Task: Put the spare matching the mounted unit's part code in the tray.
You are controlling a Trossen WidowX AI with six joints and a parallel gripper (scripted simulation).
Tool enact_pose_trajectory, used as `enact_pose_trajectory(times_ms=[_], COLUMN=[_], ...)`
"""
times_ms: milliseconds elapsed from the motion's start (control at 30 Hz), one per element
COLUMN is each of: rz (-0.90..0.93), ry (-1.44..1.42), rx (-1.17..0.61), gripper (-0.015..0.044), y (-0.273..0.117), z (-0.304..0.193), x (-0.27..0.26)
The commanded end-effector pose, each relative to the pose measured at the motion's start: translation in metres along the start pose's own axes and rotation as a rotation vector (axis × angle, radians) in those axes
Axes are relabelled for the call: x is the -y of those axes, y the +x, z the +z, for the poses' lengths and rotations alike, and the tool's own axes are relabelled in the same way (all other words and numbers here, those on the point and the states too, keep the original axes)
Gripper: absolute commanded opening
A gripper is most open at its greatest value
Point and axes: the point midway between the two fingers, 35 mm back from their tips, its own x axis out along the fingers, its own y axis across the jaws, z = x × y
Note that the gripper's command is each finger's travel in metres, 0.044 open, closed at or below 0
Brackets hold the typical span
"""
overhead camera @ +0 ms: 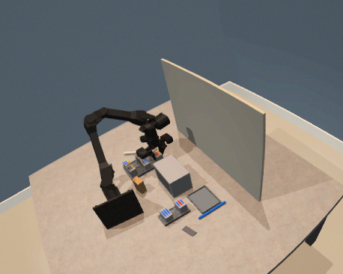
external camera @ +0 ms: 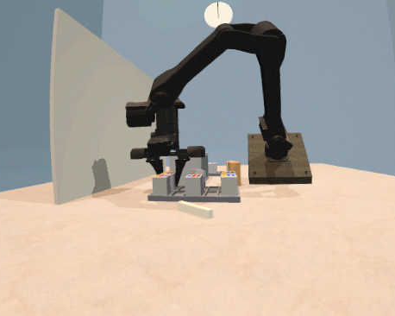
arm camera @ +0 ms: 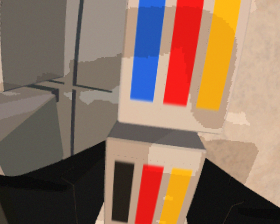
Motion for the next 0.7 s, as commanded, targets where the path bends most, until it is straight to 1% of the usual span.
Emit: enact_pose_trajectory(times_ms=[0,333,667], rz=[-0.004,-0.001,-0.001], ry=[-0.004,0.001,0.002], rx=[-0.004,-0.009,-0.008], gripper=[0.0000,0.0000,0.0000], y=[-0.014,-0.074,-0.078], z=[-0.001,-0.002,-0.001], x=[0.003,0.001,0.000])
